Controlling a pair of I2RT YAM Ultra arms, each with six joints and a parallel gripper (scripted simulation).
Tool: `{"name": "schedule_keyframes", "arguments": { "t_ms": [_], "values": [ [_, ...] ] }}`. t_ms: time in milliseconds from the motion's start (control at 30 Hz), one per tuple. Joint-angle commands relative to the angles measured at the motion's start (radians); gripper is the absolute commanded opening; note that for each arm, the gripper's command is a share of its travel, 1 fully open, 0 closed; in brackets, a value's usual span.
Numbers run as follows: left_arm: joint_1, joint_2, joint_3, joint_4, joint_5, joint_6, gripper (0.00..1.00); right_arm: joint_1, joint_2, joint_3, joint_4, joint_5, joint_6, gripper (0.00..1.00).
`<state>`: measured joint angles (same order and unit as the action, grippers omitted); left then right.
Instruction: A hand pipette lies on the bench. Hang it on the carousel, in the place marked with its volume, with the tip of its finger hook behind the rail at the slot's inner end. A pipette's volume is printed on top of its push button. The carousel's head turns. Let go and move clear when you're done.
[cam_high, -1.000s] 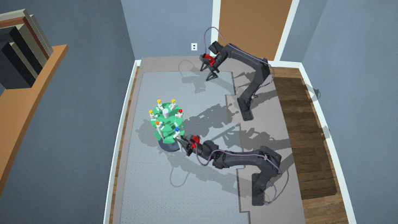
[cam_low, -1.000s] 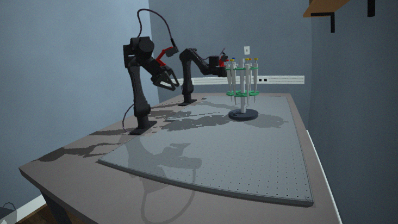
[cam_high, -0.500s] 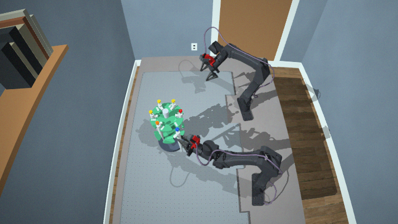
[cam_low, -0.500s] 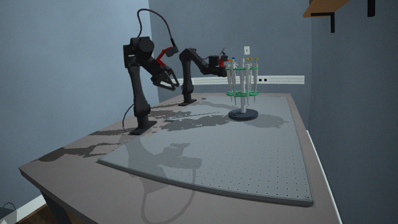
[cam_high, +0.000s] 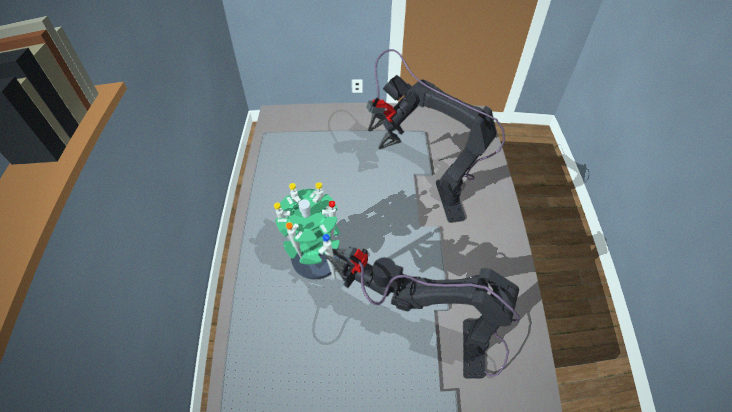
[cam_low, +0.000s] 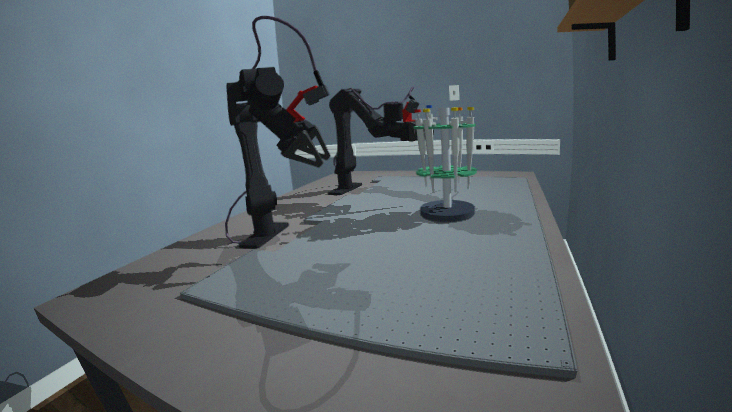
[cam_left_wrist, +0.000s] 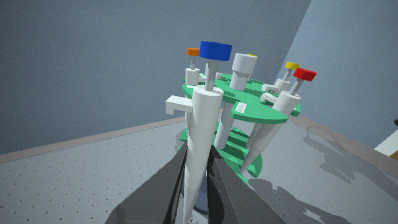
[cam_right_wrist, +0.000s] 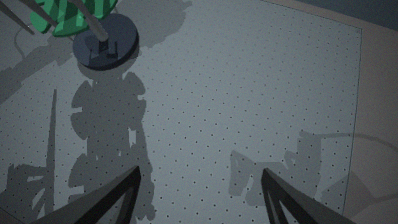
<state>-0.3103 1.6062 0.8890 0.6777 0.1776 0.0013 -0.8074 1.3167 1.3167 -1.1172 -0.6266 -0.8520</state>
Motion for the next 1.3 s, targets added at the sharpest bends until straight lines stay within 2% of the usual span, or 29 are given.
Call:
{"name": "schedule_keyframes", "arguments": {
  "t_ms": [0,1033,1200,1267],
  "values": [
    [-0.013,-0.043,0.040,0.024,-0.007,-0.005,0.12,-0.008,0.000,0.024,0.014,-0.021,-0.005,1.00],
    [-0.013,-0.043,0.040,0.024,-0.007,-0.005,0.12,-0.008,0.000,0.024,0.014,-0.021,-0.005,1.00],
    [-0.021,-0.034,0.051,0.018,-0.017,-0.005,0.12,-0.008,0.000,0.024,0.014,-0.021,-0.005,1.00],
    [-0.026,0.010,0.061,0.017,-0.022,-0.005,0.12,-0.008,0.000,0.024,0.014,-0.021,-0.005,1.00]
  ]
}}
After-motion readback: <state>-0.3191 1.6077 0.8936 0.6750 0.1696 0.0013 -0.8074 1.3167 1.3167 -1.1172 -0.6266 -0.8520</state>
